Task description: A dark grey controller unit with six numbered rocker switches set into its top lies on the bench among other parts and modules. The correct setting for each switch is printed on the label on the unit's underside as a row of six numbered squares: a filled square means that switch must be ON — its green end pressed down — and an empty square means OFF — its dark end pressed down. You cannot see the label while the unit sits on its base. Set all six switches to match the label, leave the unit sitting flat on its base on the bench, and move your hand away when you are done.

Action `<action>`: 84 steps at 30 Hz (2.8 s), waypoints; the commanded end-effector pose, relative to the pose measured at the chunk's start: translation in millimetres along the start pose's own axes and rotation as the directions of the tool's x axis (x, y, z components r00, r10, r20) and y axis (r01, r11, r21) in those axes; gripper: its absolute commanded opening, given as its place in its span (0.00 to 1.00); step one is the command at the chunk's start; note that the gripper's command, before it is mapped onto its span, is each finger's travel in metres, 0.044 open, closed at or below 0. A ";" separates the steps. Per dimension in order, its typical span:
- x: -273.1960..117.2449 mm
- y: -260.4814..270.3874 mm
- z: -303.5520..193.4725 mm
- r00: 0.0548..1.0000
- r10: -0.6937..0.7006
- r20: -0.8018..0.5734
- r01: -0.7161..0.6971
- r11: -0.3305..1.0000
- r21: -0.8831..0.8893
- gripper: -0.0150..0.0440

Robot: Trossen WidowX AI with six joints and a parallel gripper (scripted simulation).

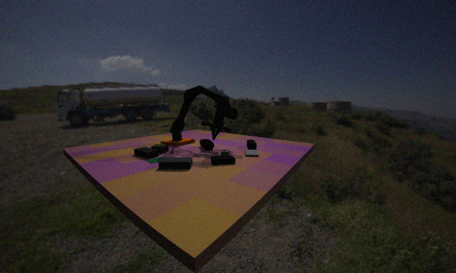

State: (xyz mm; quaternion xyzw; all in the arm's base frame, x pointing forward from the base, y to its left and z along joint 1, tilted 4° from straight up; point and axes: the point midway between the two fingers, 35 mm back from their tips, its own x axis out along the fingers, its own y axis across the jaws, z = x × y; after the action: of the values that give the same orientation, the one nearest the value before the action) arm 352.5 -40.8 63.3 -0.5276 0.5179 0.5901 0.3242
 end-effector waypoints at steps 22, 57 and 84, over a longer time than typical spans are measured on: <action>9.4 -20.2 9.1 0.998 0.021 -0.053 -0.043 0.880 -0.473 0.25; 50.9 -28.2 12.4 0.998 0.021 -0.053 -0.044 0.880 -0.473 0.25; 53.6 -19.2 7.4 0.998 0.022 -0.053 -0.044 0.880 -0.473 0.25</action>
State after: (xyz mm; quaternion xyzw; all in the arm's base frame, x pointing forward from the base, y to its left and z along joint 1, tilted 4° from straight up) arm 355.8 -35.8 4.3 -0.5920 0.3753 0.6937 0.1657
